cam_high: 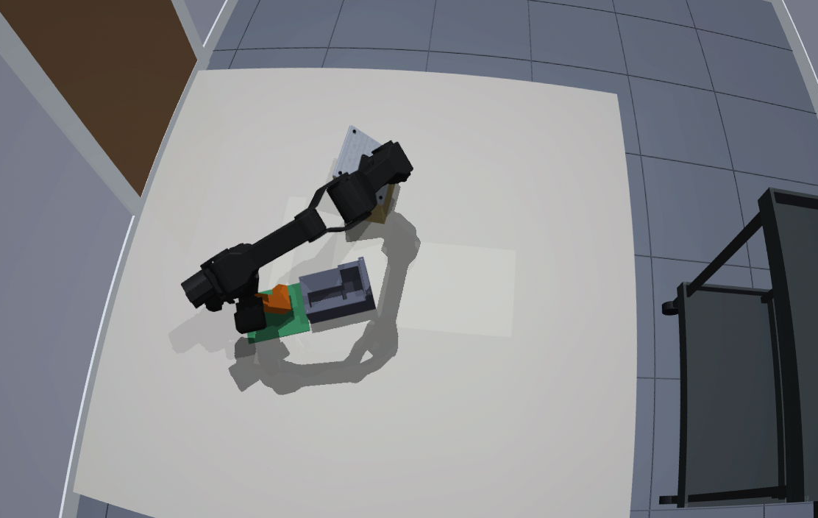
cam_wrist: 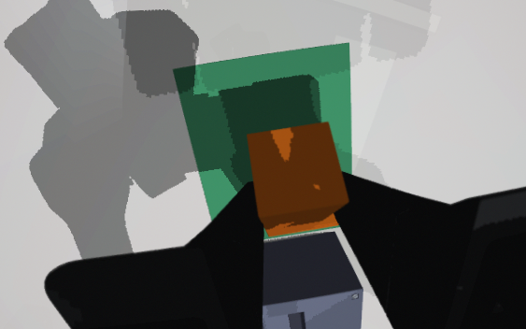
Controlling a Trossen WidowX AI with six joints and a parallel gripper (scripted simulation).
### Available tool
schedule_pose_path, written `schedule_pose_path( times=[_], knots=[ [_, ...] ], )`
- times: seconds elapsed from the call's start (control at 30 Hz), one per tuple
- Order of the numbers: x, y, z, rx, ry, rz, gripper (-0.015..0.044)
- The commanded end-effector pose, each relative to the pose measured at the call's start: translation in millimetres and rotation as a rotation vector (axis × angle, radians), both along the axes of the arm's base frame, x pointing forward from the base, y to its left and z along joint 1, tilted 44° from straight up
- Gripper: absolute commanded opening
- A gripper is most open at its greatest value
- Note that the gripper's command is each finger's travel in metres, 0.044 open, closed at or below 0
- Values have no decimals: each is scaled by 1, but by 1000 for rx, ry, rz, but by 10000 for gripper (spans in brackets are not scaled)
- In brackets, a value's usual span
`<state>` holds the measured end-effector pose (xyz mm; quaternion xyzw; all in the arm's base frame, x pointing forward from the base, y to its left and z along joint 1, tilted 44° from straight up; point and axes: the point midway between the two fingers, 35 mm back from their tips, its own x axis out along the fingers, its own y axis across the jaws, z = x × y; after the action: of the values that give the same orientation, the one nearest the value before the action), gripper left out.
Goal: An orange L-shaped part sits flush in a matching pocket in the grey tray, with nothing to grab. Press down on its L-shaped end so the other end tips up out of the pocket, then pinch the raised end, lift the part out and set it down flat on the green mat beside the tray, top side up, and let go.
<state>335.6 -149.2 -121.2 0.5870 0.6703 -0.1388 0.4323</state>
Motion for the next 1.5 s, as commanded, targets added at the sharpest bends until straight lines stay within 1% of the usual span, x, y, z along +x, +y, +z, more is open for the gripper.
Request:
schedule_pose_path(
  times=[0.0,0.77,1.1,1.17,1.27,1.37,1.47],
  knots=[
    [0,6,-5,6,1,-4,0],
    [0,8,-8,3,2,0,0],
    [0,6,-6,2,2,0,263],
    [0,-3,2,2,2,-1,315],
    [-1,-26,26,1,3,-2,394],
    [-5,-48,53,3,3,-4,400],
    [-6,-50,55,3,3,-4,400]
  ],
)
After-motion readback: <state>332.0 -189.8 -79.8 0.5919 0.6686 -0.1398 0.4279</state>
